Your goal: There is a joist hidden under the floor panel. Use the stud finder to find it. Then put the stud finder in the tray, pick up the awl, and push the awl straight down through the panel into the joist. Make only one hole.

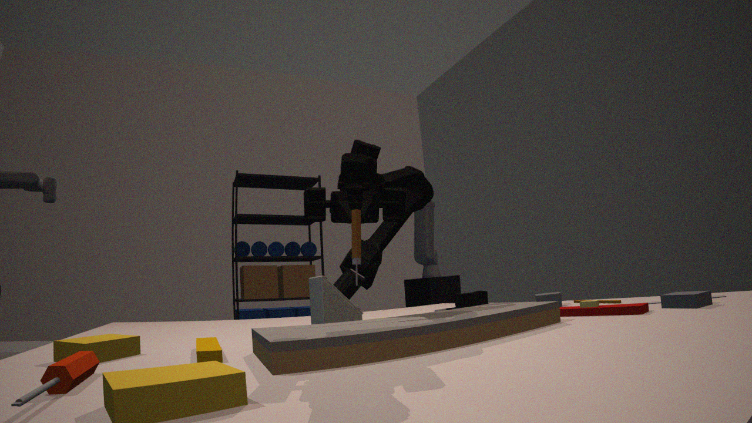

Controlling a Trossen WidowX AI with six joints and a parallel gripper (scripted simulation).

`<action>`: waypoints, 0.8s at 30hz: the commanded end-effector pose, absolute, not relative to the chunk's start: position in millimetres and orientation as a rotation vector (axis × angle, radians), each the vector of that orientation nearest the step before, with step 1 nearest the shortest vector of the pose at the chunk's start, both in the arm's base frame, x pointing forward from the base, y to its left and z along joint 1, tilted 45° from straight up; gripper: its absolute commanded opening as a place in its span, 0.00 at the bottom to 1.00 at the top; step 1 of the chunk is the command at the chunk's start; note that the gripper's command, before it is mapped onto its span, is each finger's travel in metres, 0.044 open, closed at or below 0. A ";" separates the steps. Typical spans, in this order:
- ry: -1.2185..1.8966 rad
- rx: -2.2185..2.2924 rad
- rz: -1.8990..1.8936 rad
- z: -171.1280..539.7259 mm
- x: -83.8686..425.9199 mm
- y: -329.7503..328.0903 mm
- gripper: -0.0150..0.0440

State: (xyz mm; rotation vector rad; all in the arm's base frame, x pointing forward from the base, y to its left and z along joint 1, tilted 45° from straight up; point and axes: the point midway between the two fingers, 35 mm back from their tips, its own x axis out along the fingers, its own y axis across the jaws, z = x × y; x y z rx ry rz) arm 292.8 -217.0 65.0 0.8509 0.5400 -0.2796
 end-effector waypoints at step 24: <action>0.452 0.786 0.088 109.7 319.3 -166.2 0.25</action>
